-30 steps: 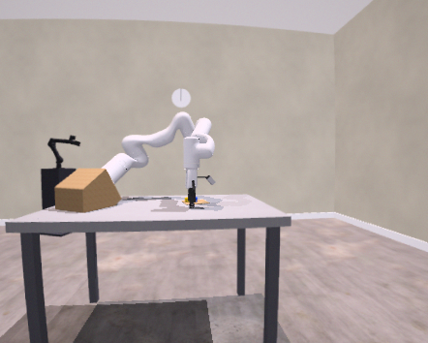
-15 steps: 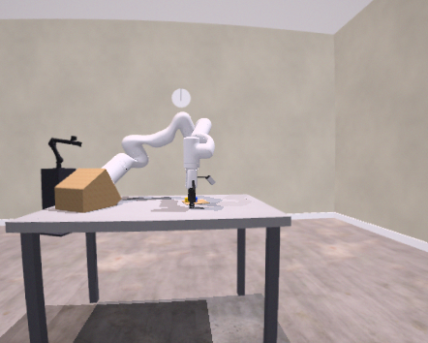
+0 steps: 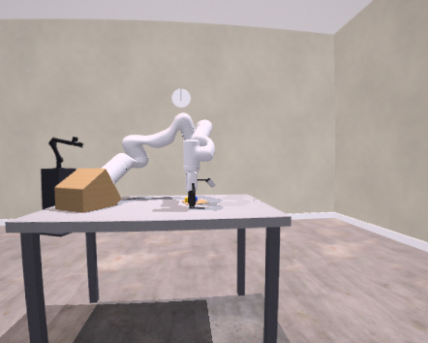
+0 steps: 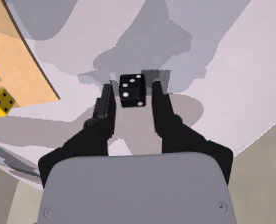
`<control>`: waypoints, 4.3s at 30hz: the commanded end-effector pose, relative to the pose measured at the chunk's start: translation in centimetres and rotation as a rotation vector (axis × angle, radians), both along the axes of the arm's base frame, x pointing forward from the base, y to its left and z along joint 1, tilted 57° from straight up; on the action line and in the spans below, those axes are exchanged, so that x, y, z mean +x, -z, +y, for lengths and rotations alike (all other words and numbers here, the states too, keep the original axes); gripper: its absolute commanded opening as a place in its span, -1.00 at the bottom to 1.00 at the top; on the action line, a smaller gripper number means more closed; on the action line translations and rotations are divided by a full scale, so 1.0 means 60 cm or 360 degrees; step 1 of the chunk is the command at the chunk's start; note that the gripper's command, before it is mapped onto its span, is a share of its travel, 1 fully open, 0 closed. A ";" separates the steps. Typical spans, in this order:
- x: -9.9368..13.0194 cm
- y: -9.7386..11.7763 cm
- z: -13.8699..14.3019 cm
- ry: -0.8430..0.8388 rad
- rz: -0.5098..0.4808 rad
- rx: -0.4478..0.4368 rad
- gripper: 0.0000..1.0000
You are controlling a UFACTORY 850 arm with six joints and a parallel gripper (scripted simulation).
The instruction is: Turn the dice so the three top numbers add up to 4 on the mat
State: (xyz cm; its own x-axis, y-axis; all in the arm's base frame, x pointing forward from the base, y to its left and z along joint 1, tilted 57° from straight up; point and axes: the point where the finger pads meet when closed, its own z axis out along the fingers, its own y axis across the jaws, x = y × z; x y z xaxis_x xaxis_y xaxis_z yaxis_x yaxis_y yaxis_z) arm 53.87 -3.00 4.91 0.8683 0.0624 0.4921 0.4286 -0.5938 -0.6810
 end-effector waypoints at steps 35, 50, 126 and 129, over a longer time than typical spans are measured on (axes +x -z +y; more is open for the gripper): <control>0.007 0.013 0.018 0.0002 -0.0002 -0.0001 -0.17; 0.007 0.013 0.018 0.0002 -0.0002 -0.0001 -0.58; -0.008 -0.243 -0.021 0.0051 0.0071 0.0012 -0.58; -0.007 -0.292 0.012 0.0065 0.0091 0.0022 -0.58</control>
State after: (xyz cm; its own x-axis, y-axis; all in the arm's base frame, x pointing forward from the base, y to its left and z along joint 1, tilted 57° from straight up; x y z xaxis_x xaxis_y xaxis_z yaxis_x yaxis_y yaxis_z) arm 53.21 -4.83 18.09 0.8865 0.0346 0.4615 0.3892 -0.5952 -0.7031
